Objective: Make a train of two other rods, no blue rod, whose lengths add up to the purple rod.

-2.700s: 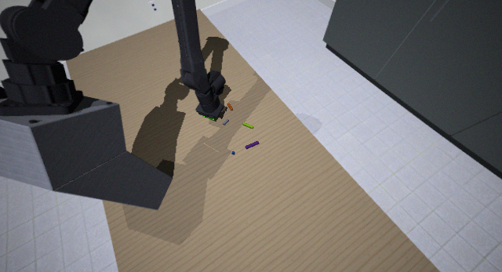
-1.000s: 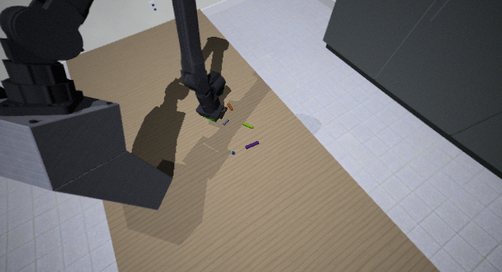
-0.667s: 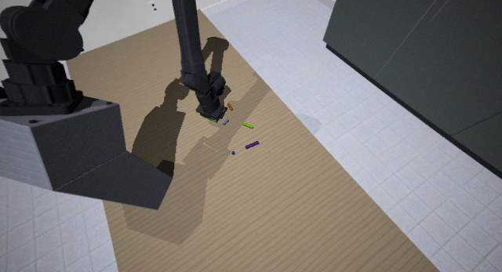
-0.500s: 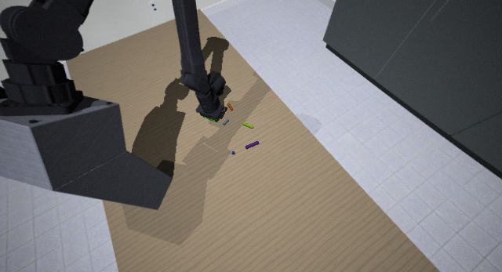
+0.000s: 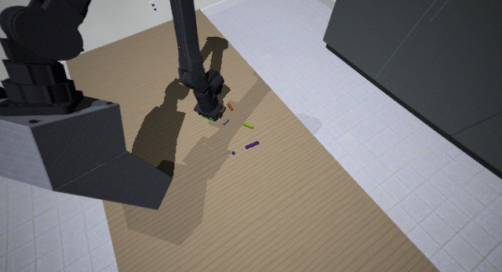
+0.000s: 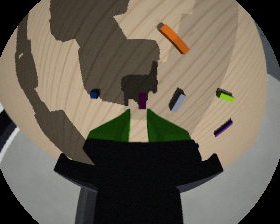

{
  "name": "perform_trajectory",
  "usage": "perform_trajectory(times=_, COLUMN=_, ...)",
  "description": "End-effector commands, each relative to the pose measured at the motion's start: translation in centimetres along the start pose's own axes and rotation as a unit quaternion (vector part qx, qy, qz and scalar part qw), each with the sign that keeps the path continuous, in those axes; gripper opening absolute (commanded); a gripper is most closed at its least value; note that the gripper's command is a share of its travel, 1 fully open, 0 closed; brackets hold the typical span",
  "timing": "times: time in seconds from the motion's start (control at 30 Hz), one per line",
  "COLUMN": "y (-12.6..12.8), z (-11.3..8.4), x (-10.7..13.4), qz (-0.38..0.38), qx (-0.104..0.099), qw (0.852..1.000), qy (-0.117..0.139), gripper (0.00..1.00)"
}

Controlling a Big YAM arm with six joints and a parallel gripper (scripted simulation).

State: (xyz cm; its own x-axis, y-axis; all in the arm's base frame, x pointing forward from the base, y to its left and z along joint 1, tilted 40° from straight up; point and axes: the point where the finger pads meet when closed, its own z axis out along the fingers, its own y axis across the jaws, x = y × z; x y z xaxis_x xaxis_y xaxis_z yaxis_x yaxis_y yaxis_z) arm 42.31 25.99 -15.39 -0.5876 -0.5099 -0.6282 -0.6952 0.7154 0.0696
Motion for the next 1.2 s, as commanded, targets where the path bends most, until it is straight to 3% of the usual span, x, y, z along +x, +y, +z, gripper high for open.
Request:
perform_trajectory(times=0.0, y=-0.6, z=-2.9, x=0.2, qz=0.002, qx=0.005, qw=1.0, qy=0.002, gripper=0.24)
perform_trajectory(times=0.13, y=-0.5, z=-5.1, x=0.2, qz=0.002, qx=0.005, qw=1.0, qy=0.001, gripper=0.24)
perform_trajectory(times=0.2, y=-0.5, z=-5.1, x=0.2, qz=0.002, qx=0.005, qw=1.0, qy=0.001, gripper=0.24)
perform_trajectory(times=0.43, y=-0.5, z=-8.1, x=0.2, qz=0.002, qx=0.005, qw=1.0, qy=0.0, gripper=0.24)
perform_trajectory(times=0.67, y=-0.7, z=-8.6, x=-0.5, qz=0.0, qx=0.007, qw=1.0, qy=-0.006, gripper=0.24)
perform_trajectory(times=0.7, y=-0.7, z=-8.4, x=0.0, qz=0.001, qx=0.006, qw=1.0, qy=-0.001, gripper=1.0)
perform_trajectory(times=1.17, y=-0.7, z=-8.3, x=0.1, qz=0.003, qx=0.006, qw=1.0, qy=0.0, gripper=1.0)
